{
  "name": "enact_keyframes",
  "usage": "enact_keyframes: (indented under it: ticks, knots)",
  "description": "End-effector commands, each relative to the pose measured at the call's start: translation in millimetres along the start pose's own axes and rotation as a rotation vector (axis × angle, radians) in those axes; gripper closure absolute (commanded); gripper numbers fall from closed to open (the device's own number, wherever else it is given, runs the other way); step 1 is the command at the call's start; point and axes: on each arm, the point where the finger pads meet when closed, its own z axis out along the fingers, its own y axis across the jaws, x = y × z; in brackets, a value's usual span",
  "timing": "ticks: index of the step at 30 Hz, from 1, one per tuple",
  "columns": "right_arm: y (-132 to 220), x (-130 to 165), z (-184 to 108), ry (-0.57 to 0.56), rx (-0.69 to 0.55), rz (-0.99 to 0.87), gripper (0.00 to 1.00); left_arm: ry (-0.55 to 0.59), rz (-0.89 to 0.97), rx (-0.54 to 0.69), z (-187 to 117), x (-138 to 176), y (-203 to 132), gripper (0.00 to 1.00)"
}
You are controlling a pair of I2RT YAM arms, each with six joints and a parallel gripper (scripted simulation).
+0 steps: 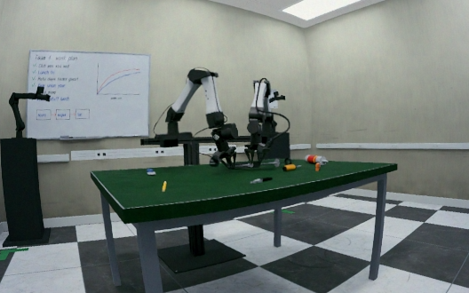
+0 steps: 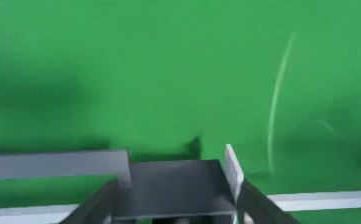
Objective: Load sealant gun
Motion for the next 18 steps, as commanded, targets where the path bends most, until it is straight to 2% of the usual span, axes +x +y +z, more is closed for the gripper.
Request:
enact_keyframes:
  ticks: [1,18]
  knots:
    - [-24,-29,-4,-0.068,0.059,0.024,1.0,-0.02,0.003,-0.02,-23,-10,6,0.99]
    - [-29,-52,-20,-0.065,0.053,0.02,1.0,-0.02,0.003,-0.02,-23,-10,6,0.99]
